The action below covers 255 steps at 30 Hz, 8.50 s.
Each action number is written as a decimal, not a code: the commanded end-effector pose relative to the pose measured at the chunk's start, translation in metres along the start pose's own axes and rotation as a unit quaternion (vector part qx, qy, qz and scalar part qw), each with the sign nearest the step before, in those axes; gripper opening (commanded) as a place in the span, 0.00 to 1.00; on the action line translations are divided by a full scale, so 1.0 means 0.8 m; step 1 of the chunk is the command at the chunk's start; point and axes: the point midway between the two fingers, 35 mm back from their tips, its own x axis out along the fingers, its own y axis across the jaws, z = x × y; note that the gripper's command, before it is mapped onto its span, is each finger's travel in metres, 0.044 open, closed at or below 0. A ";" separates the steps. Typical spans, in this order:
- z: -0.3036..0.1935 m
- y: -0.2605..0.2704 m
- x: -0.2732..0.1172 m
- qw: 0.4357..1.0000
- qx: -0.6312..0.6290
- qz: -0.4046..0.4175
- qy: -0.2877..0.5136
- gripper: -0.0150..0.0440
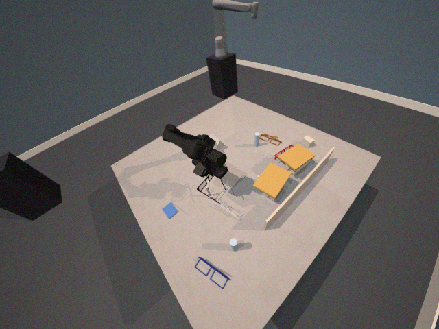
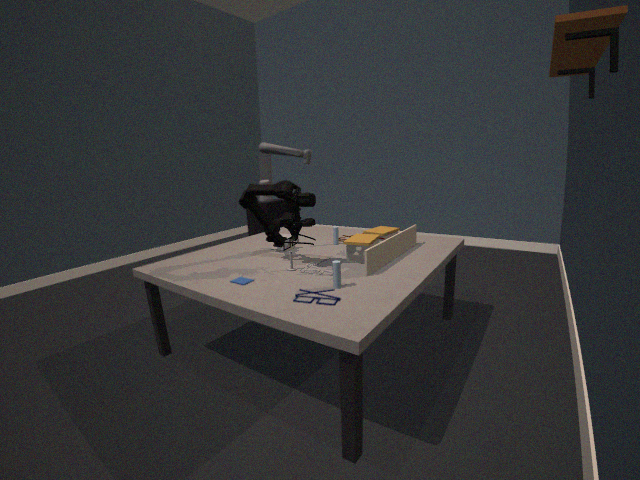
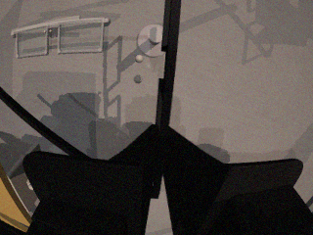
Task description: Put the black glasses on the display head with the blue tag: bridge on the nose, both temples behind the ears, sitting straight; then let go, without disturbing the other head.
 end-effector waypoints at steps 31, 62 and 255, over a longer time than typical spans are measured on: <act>0.105 -0.039 -0.004 0.908 -0.419 -0.012 -0.018 0.25; 0.118 -0.046 0.069 0.894 -0.448 -0.003 -0.007 0.25; -0.249 0.063 -0.006 0.763 -0.646 0.016 0.013 0.25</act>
